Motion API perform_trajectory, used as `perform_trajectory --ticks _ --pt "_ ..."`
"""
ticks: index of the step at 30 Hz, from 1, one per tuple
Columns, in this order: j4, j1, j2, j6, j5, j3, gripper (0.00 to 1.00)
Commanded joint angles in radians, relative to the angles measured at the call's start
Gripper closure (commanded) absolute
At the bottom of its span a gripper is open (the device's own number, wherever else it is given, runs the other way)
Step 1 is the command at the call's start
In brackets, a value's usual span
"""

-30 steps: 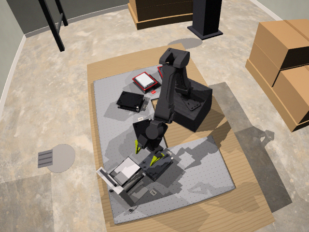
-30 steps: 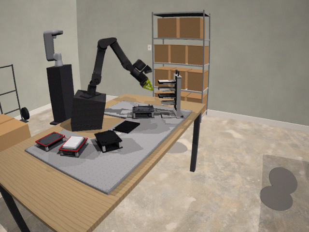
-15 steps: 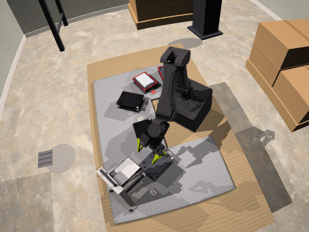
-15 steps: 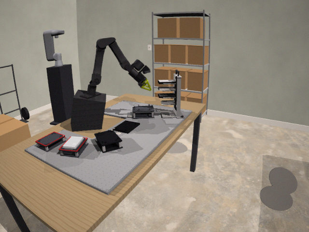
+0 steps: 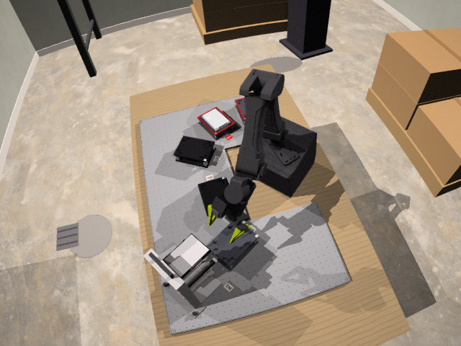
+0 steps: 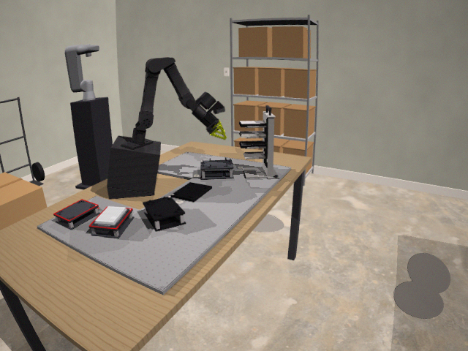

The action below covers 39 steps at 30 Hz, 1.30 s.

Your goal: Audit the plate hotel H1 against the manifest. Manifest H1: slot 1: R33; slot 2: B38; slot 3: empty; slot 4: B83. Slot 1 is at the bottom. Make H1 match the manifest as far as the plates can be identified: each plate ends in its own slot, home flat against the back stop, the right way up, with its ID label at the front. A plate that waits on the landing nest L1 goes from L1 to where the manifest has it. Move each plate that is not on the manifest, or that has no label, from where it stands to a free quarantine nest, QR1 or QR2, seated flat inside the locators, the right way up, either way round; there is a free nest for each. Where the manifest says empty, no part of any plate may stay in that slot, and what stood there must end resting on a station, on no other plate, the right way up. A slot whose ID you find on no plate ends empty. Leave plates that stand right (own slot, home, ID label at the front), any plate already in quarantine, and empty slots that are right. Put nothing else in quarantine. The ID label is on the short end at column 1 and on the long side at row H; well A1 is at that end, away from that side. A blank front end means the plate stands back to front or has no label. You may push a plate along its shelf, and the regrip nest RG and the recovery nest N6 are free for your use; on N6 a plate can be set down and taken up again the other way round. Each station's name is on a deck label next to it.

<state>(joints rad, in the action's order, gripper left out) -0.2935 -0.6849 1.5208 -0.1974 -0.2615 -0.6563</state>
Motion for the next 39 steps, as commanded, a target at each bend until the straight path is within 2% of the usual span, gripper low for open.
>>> perform_trajectory --ticks 1,13,16,18,26,27,33,39 --pt "-0.039 0.0 0.023 -0.002 -0.008 0.022 0.0" --pt "-0.141 0.009 0.098 0.001 -0.003 0.047 0.0" --pt "-0.149 0.01 0.105 0.002 -0.002 0.034 0.0" --pt "-0.166 0.011 0.118 0.002 -0.001 0.054 0.0" --pt "-0.234 0.014 0.174 0.004 0.002 0.067 0.0" --pt "-0.232 0.016 0.178 0.007 0.007 0.017 0.0" --pt "-0.204 0.021 0.18 0.01 0.012 -0.009 0.0" --pt "-0.183 0.034 0.218 0.018 0.023 -0.049 0.0"
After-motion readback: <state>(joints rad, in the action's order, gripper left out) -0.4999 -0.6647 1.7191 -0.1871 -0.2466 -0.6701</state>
